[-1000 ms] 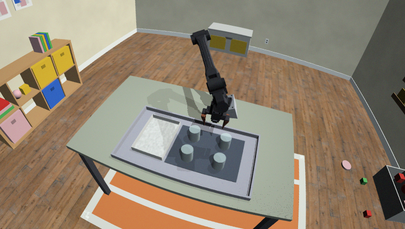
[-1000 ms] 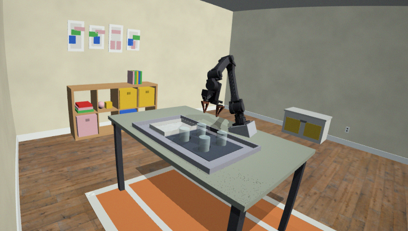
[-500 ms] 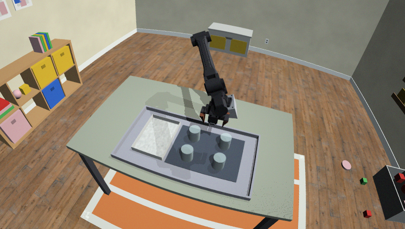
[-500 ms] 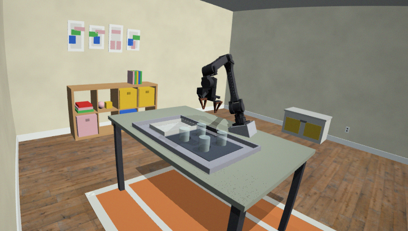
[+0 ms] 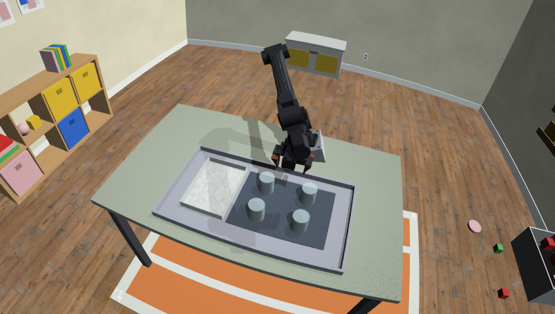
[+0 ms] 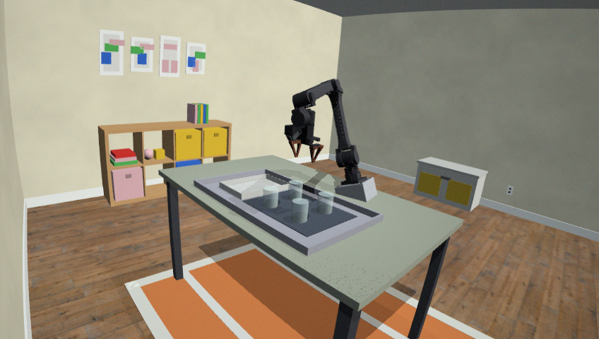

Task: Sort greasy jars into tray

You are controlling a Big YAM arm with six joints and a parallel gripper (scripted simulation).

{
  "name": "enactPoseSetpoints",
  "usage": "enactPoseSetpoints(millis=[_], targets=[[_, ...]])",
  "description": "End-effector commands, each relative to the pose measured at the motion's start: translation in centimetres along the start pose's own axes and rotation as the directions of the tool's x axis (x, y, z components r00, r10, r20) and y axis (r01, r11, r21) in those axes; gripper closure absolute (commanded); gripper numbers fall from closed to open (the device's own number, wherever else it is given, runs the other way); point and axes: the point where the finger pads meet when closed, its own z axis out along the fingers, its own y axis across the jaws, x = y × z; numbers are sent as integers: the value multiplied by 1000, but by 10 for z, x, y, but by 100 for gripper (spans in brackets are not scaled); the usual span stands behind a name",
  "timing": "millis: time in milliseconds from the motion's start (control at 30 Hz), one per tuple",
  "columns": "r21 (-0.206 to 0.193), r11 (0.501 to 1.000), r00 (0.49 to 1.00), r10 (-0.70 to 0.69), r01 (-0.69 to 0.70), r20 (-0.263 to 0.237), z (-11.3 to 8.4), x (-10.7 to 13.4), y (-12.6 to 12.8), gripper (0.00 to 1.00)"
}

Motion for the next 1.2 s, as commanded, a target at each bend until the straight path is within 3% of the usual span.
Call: enactPoseSetpoints(millis=[0,33,67,767,1133,1167], targets=[[-13,999,999,35,-34,25,-15,-15,-4,0],[-13,999,999,35,-34,25,-15,-15,-4,0],[-13,999,999,35,-34,25,-15,-15,-4,100],[-13,999,999,35,-34,25,-15,-15,-4,100],[-13,999,999,35,-34,25,72,-17,-3,100],[-13,999,999,35,-34,25,72,-17,-3,100]])
